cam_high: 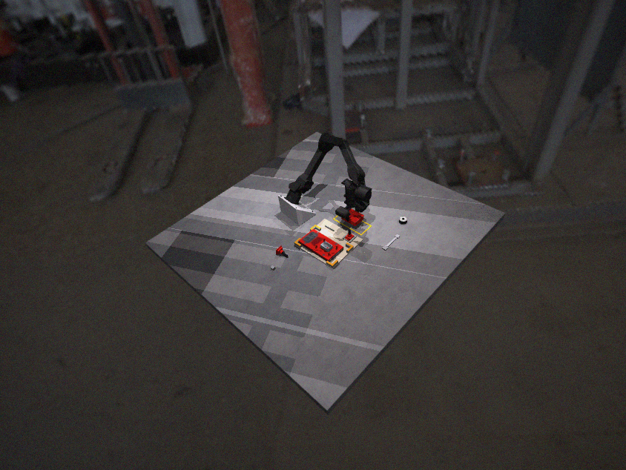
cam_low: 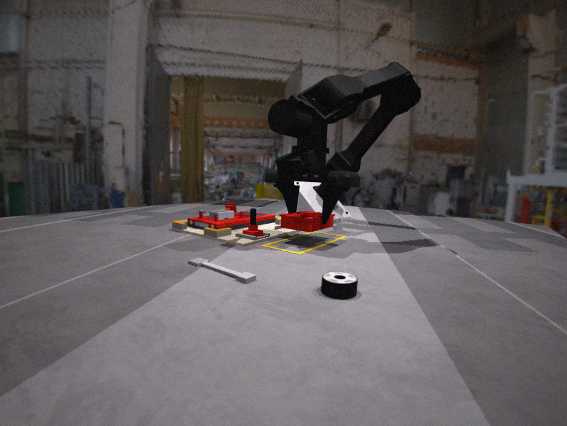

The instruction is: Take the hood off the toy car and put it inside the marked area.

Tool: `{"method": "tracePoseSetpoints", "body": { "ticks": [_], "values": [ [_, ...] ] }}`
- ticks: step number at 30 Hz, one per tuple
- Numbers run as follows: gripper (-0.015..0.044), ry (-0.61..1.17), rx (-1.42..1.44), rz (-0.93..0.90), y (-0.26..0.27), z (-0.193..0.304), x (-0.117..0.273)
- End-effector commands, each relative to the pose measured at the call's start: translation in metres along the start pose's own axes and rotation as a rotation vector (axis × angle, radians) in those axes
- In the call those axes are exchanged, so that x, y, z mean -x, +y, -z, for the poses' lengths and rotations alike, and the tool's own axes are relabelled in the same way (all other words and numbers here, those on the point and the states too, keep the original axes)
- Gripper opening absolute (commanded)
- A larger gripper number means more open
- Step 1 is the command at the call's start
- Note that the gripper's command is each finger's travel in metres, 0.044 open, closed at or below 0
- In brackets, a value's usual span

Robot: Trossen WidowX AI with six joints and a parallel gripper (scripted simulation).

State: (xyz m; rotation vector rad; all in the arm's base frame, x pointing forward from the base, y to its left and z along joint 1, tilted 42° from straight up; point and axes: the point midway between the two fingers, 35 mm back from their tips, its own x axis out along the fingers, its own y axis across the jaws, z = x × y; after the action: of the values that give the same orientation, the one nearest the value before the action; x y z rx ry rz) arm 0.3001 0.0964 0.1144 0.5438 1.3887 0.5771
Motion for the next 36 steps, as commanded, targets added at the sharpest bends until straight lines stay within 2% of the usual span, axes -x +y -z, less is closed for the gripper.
{"method": "tracePoseSetpoints", "body": {
  "ticks": [1,36],
  "values": [
    [0.0,0.01,-0.006,-0.004,0.0,0.003,-0.005],
    [0.0,0.01,-0.006,-0.005,0.0,0.004,-0.02]
  ]
}}
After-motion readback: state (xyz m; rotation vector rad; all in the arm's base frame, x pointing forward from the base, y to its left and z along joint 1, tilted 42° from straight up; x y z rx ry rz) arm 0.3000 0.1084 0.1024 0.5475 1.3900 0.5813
